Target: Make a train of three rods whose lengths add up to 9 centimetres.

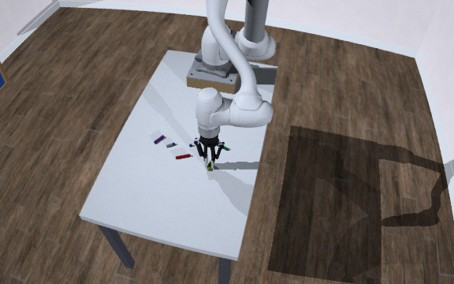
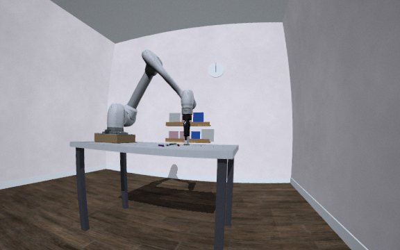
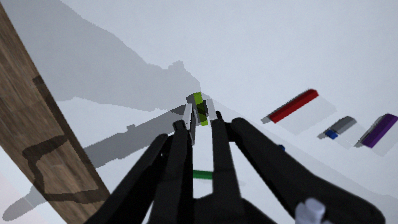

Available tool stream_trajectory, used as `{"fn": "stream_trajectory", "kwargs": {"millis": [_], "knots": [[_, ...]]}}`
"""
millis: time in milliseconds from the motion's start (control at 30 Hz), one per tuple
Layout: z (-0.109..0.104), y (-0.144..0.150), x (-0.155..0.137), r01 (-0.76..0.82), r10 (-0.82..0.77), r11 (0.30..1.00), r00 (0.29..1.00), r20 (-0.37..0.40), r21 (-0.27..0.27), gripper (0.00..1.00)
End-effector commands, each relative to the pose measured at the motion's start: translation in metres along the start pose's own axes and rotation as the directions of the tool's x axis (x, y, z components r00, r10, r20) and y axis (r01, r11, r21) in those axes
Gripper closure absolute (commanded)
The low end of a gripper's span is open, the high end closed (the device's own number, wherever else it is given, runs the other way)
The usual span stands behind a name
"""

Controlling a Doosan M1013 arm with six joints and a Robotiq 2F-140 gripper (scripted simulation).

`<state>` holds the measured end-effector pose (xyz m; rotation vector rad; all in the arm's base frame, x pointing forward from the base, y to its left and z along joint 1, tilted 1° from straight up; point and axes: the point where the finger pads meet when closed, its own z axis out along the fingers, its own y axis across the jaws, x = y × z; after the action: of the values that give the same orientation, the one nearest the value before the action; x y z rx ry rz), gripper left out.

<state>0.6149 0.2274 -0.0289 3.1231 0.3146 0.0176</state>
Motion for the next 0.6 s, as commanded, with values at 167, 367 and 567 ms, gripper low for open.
{"fn": "stream_trajectory", "kwargs": {"millis": [167, 367, 567], "knots": [[0.0047, -0.0001, 0.0, 0.0, 0.0, 1.0, 1.0, 0.0, 0.0, 0.85], [0.0061, -0.0001, 0.0, 0.0, 0.0, 1.0, 1.0, 0.0, 0.0, 0.85], [0.0061, -0.0001, 0.0, 0.0, 0.0, 1.0, 1.0, 0.0, 0.0, 0.85]]}}
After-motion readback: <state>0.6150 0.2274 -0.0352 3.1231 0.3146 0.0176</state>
